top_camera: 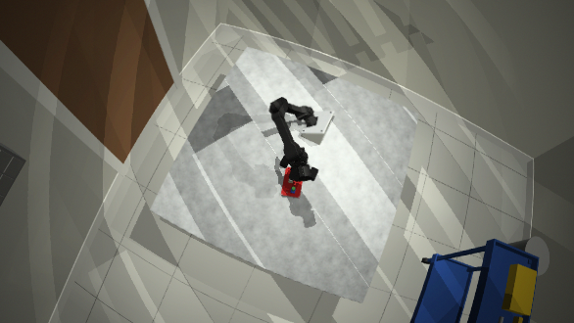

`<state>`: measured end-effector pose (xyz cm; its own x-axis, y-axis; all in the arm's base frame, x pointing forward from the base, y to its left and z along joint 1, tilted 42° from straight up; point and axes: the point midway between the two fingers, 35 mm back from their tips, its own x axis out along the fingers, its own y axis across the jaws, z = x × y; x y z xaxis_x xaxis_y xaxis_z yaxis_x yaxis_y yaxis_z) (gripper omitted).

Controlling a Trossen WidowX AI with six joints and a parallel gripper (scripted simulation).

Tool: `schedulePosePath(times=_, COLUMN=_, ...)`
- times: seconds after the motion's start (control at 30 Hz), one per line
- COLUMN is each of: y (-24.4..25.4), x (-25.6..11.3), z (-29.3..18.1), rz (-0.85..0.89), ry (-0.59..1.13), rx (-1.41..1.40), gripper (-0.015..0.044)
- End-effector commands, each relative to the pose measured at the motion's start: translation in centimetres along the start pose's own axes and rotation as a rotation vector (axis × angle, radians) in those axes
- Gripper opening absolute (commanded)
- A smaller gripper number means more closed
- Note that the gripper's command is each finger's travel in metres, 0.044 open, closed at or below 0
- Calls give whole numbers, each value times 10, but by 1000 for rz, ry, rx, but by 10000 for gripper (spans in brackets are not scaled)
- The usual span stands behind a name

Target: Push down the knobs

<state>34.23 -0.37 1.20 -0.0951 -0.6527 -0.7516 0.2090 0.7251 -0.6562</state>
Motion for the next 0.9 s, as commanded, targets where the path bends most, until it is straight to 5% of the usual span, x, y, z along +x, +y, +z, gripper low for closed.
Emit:
schedulePosePath(times=0.0, y=4, x=-3, z=16, rz=-5, ry=10, rx=-119, gripper=0)
schedulePosePath(times=0.5, y=11, x=-16, z=70, rz=7, ry=50, rx=-619, gripper=0)
schedulePosePath(times=0.87, y=11, x=4, z=71, rz=7, ry=51, rx=-641, gripper=0)
